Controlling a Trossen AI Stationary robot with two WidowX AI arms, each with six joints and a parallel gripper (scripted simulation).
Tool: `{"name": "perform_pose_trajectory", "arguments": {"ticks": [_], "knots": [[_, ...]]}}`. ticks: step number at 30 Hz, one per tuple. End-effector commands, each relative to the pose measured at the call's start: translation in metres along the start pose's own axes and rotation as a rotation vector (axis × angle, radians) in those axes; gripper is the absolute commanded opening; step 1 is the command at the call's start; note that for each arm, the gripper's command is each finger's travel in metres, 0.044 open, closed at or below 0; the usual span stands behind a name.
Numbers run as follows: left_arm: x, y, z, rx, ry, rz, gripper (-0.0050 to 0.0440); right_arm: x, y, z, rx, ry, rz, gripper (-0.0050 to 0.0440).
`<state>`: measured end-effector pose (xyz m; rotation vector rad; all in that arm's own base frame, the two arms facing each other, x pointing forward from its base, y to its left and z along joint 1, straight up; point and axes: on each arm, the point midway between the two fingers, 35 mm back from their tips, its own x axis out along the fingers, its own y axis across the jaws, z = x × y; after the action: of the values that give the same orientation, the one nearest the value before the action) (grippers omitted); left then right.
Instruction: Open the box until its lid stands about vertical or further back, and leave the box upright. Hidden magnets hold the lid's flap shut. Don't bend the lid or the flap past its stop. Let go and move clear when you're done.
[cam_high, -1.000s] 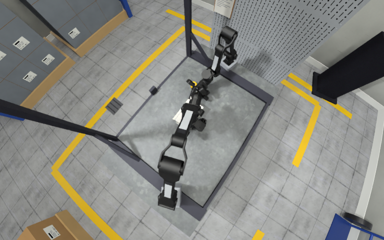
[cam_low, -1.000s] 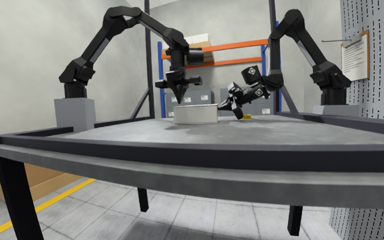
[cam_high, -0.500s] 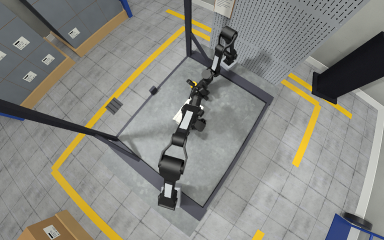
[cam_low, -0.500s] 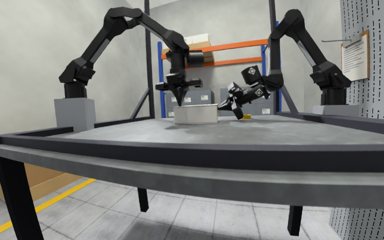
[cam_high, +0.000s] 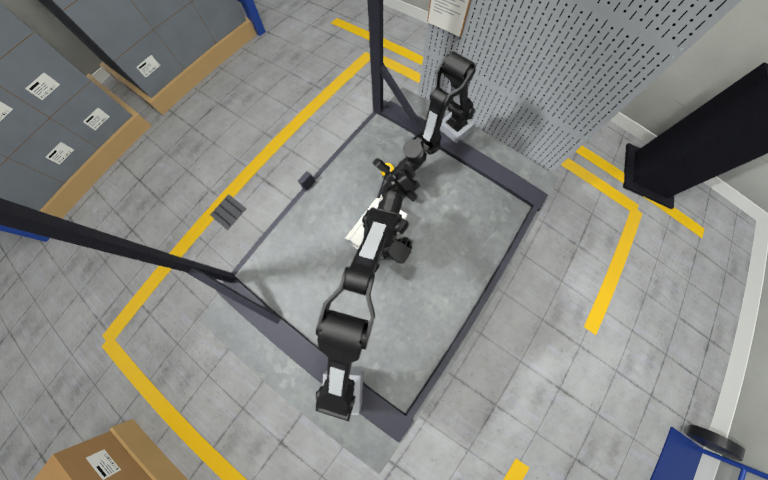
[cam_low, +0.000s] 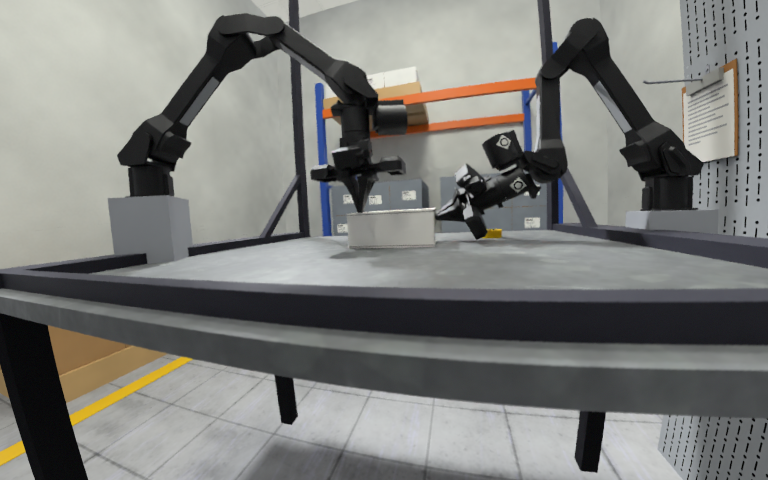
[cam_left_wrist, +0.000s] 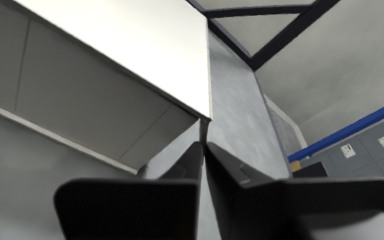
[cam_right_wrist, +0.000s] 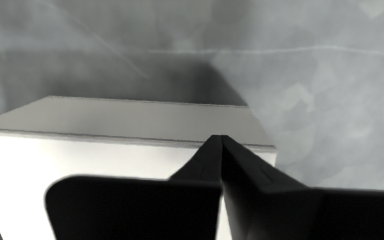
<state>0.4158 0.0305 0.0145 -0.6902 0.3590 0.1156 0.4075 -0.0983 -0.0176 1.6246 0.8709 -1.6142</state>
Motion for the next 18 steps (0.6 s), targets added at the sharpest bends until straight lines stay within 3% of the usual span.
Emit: {"name": "perform_pose_trajectory", "arguments": {"ticks": [1,18], "knots": [[0.0001,-0.0043,0.0054,0.001,-0.014,-0.012,0.0010,0.0117,-0.0011,0.0007,0.002,-0.002,-0.007,-0.0050],[-0.0025,-0.0065,0.0026,-0.002,-0.009,-0.007,0.0010,0.0146,-0.0012,0.0005,0.002,-0.002,-0.007,-0.0050]]}}
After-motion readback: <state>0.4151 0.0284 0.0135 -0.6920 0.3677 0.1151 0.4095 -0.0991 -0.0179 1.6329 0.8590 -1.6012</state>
